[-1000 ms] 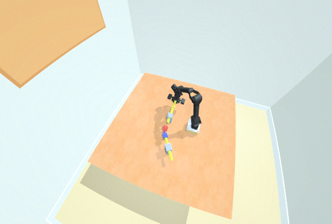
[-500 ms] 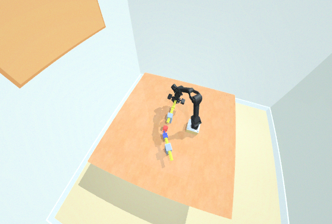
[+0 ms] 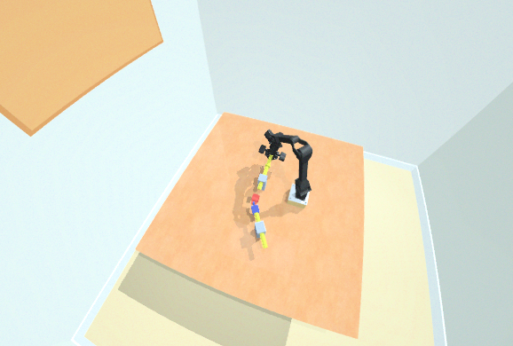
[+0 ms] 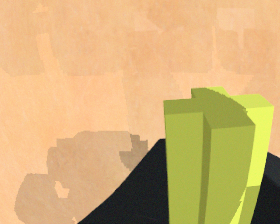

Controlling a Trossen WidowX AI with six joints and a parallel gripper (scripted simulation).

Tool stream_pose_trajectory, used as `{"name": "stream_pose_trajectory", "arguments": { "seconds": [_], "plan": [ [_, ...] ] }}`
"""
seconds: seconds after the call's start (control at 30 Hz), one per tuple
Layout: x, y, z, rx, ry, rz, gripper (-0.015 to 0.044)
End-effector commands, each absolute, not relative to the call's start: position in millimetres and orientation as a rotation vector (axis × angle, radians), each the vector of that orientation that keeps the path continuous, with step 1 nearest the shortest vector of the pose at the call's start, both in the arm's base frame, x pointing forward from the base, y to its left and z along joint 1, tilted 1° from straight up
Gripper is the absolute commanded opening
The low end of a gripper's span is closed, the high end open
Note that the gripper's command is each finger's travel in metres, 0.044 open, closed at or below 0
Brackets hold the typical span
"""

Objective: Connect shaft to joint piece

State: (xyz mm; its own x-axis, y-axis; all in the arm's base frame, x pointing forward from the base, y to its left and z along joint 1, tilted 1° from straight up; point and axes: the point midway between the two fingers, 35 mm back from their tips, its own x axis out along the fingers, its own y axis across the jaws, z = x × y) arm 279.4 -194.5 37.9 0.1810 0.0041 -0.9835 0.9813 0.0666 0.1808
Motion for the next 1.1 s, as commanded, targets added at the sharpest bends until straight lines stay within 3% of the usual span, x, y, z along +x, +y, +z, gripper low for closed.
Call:
{"name": "stream_pose_trajectory", "arguments": {
  "seconds": [0.0,0.3,1.07],
  "plan": [
    [279.4,-194.5,37.9,1.239,1.104,-1.028,0.0067],
    [279.4,-194.5,37.9,1.239,1.104,-1.028,0.0000],
    [278.1,-166.0,36.6,1.186,1.203,-1.125,0.0000]
  ]
}}
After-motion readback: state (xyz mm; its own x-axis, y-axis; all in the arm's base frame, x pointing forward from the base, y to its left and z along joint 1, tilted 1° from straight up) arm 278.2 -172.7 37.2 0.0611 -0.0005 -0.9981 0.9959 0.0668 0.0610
